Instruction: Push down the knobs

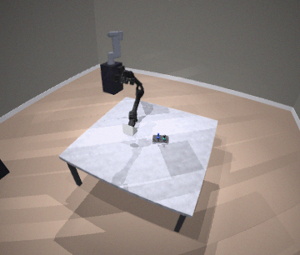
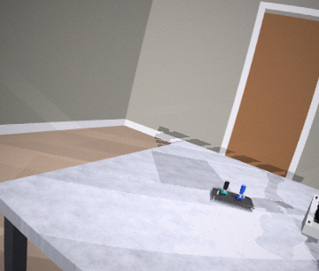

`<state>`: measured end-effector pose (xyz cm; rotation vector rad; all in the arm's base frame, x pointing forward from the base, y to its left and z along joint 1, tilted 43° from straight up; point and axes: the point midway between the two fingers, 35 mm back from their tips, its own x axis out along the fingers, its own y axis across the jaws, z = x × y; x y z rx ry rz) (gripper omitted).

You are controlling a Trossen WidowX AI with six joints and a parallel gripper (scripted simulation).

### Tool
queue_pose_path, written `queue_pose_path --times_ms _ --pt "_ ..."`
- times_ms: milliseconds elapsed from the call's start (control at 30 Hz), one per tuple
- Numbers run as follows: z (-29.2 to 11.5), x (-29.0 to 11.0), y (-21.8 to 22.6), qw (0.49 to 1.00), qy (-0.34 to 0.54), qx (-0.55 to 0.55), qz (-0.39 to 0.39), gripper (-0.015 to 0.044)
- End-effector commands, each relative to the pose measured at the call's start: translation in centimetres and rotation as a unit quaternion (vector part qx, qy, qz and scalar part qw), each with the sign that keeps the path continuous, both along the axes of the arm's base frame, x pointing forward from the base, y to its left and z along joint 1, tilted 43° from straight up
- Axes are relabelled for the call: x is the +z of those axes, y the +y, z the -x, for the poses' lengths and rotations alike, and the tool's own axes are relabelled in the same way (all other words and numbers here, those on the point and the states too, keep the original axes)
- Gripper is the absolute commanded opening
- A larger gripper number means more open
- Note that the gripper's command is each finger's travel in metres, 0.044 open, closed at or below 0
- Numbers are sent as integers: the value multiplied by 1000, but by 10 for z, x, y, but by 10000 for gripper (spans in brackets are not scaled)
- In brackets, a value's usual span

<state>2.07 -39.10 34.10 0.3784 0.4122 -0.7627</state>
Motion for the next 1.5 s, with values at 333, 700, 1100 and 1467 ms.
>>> queue_pose_path --times_ms 333,700,1100,1467 --pt "-132 -77 28 977 25 179 -113 0" --pt "-215 -127 96 930 54 308 -195 0" --pt "-278 -184 189 844 133 448 -262 0" --pt "-297 -230 281 748 230 539 -311 0"
